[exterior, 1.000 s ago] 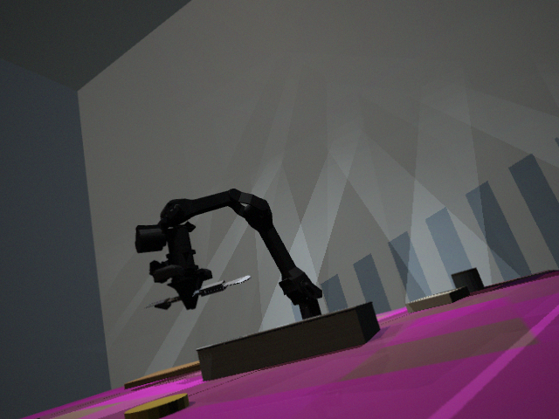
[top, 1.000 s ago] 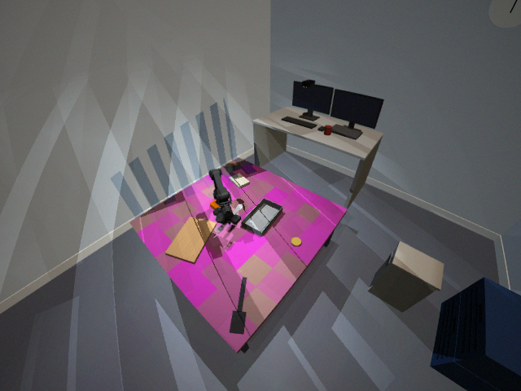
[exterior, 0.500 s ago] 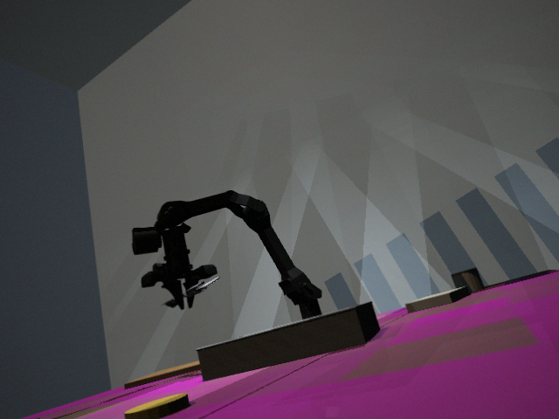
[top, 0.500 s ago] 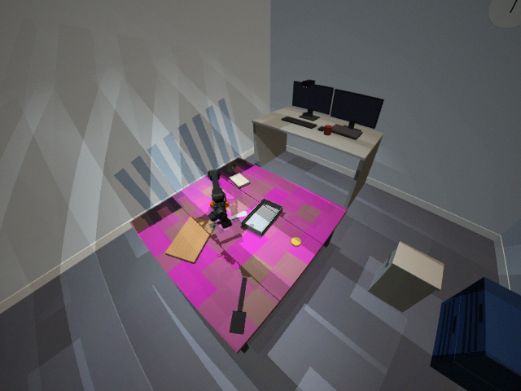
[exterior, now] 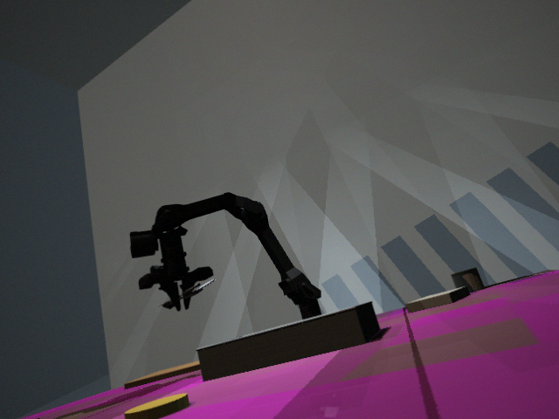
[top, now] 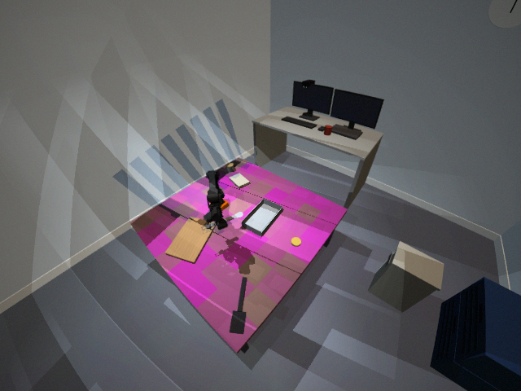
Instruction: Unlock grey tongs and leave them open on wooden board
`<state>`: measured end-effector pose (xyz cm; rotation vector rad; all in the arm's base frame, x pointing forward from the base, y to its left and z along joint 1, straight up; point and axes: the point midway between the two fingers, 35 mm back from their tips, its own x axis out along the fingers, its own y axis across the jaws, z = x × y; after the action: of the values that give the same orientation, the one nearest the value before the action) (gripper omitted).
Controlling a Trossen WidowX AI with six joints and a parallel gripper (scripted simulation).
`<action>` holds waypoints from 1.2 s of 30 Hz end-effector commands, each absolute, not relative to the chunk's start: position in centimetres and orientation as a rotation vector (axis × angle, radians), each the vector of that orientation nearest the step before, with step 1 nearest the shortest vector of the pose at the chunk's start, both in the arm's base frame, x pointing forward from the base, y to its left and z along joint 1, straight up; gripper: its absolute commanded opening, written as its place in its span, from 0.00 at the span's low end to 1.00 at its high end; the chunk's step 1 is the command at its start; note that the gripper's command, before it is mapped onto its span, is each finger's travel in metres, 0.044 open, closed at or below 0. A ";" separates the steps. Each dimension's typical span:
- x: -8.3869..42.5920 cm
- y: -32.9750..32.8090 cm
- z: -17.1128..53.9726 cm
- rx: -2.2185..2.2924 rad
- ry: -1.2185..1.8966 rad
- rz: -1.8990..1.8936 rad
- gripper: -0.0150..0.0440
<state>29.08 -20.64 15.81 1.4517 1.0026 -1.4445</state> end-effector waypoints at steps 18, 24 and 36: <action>21.7 -30.0 16.1 1.159 1.202 -1.170 0.00; 19.0 -32.2 16.1 1.070 1.255 -1.088 0.00; 13.0 -35.9 16.1 0.891 1.349 -0.921 0.00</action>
<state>14.75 -34.99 15.96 0.9403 1.3264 -0.9718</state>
